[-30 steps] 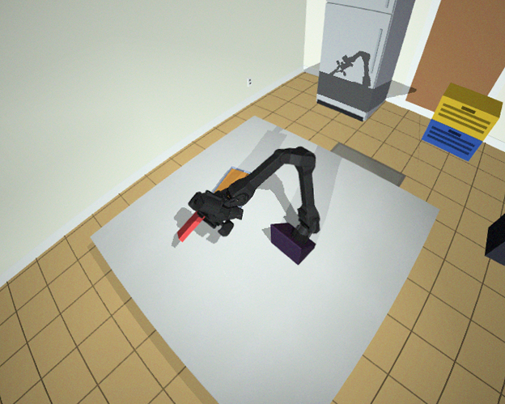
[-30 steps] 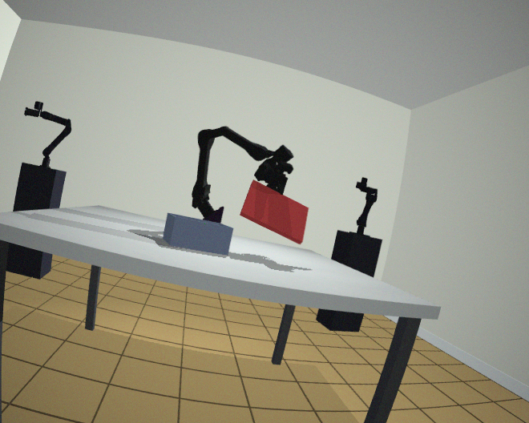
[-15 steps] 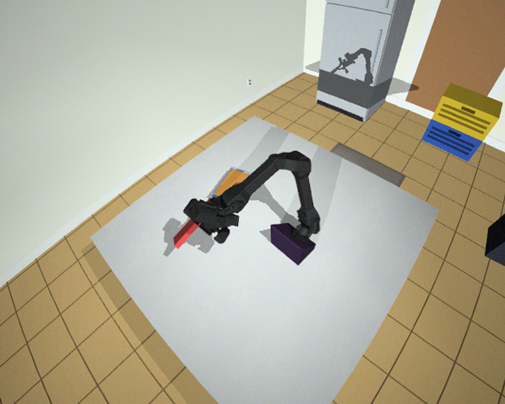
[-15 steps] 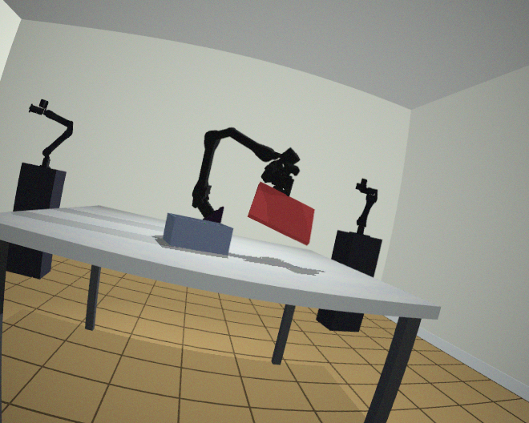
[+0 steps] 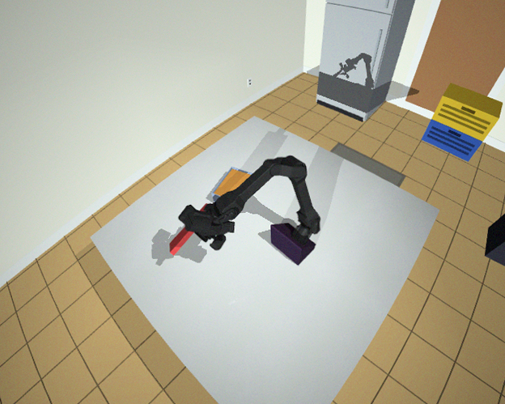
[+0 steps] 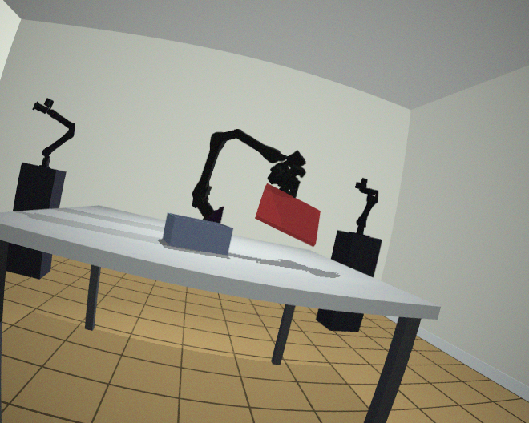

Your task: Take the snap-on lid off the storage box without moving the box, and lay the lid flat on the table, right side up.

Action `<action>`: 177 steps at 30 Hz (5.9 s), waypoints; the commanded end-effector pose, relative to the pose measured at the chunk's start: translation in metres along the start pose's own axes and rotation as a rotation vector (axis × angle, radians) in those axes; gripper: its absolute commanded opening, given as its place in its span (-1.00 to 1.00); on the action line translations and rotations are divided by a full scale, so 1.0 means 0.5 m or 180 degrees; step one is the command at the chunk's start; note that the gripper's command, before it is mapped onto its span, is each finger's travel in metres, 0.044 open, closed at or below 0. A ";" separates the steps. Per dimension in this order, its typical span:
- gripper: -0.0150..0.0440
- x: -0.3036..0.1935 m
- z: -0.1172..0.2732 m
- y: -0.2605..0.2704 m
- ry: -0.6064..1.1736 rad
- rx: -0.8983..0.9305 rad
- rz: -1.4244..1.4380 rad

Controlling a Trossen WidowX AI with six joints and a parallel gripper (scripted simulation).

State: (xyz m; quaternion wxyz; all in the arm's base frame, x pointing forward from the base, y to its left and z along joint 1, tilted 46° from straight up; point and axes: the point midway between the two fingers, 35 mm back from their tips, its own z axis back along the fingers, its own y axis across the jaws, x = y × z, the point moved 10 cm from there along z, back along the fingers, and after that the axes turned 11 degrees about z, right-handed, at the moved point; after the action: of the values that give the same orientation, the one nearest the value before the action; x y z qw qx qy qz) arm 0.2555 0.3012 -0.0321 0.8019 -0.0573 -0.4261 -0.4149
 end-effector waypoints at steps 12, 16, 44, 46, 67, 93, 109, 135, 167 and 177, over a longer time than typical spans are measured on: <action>-0.49 -0.056 0.006 0.014 -0.0007 0.0033 -0.0031; -0.49 -0.054 0.004 0.011 -0.0007 0.0033 -0.0031; -0.49 -0.054 -0.031 -0.031 -0.0009 0.0033 -0.0030; -0.49 -0.055 -0.033 -0.033 -0.0009 0.0033 -0.0030; -0.49 -0.060 -0.055 -0.058 -0.0011 0.0033 -0.0030; -0.49 -0.066 -0.082 -0.090 -0.0012 0.0033 -0.0030; -0.49 -0.070 -0.099 -0.109 -0.0013 0.0034 -0.0030; -0.49 -0.076 -0.126 -0.140 -0.0015 0.0034 -0.0029; -0.49 -0.083 -0.160 -0.178 -0.0017 0.0034 -0.0029; -0.49 -0.085 -0.170 -0.190 -0.0018 0.0034 -0.0028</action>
State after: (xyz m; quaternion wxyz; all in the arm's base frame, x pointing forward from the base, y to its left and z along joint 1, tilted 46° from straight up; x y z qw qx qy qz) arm 0.2323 0.2416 -0.1312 0.7940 -0.0285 -0.4370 -0.4216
